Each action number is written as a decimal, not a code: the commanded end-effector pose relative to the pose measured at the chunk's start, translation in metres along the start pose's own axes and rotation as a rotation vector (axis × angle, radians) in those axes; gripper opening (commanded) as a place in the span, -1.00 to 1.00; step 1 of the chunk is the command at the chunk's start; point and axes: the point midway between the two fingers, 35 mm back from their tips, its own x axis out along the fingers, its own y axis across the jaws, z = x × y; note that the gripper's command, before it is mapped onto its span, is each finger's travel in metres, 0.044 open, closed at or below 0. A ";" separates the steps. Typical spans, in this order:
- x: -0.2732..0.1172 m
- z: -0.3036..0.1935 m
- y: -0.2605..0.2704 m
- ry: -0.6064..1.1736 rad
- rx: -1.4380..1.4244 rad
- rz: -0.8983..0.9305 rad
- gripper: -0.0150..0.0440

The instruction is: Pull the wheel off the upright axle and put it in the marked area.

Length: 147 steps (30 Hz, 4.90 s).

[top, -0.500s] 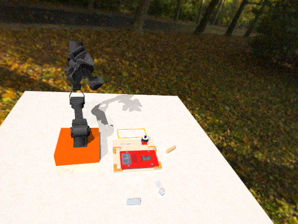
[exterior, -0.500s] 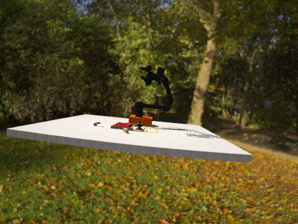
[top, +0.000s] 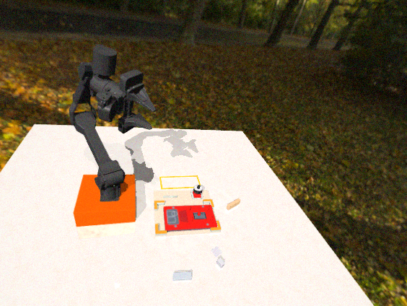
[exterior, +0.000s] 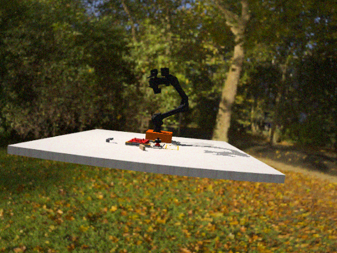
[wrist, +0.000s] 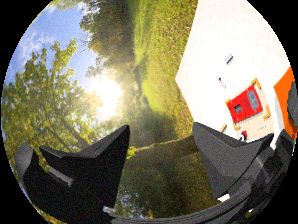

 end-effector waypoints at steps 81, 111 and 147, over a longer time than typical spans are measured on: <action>0.192 -0.202 -0.365 1.482 -1.989 -0.773 -0.46; 0.190 -0.204 -0.355 1.479 -1.989 -0.770 -0.49; 0.187 -0.205 -0.344 1.475 -1.990 -0.765 -0.49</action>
